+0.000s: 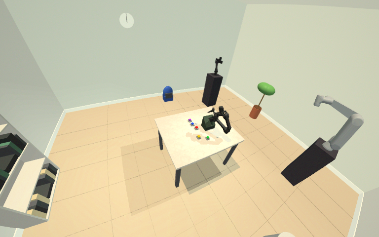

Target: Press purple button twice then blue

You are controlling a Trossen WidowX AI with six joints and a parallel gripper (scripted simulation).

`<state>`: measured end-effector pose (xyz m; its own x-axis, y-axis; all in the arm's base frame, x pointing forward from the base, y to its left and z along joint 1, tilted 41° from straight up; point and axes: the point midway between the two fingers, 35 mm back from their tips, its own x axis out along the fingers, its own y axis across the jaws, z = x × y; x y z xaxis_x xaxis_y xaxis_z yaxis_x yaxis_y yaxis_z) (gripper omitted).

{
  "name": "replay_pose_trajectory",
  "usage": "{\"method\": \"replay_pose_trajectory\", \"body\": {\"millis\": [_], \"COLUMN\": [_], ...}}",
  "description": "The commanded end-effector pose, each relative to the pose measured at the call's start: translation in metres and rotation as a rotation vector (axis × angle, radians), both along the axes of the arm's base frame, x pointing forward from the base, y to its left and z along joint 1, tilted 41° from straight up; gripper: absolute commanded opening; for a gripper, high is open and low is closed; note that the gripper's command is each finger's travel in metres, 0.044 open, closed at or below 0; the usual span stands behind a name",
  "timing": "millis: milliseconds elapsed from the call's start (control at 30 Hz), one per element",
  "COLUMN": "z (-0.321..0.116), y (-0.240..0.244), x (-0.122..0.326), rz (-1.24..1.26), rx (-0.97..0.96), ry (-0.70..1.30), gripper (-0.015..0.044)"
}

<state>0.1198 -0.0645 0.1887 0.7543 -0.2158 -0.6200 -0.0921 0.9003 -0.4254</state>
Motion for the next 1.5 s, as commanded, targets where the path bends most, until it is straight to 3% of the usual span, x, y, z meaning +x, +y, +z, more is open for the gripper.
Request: {"method": "replay_pose_trajectory", "body": {"millis": [0, 433, 733, 1067, 1467], "z": [0.0, 0.0, -0.034, -0.113, -0.256], "y": [0.0, -0.053, -0.105, -0.145, -0.142], "x": [0.0, 0.021, 0.052, 0.092, 0.12], "rz": [0.0, -0.015, -0.009, -0.005, -0.009], "rx": [0.003, 0.31, 0.543, 0.77, 0.993], "ry": [0.001, 0.12, 0.265, 0.467, 0.762], "gripper": [0.04, 0.04, 0.04, 0.04, 0.04]}}
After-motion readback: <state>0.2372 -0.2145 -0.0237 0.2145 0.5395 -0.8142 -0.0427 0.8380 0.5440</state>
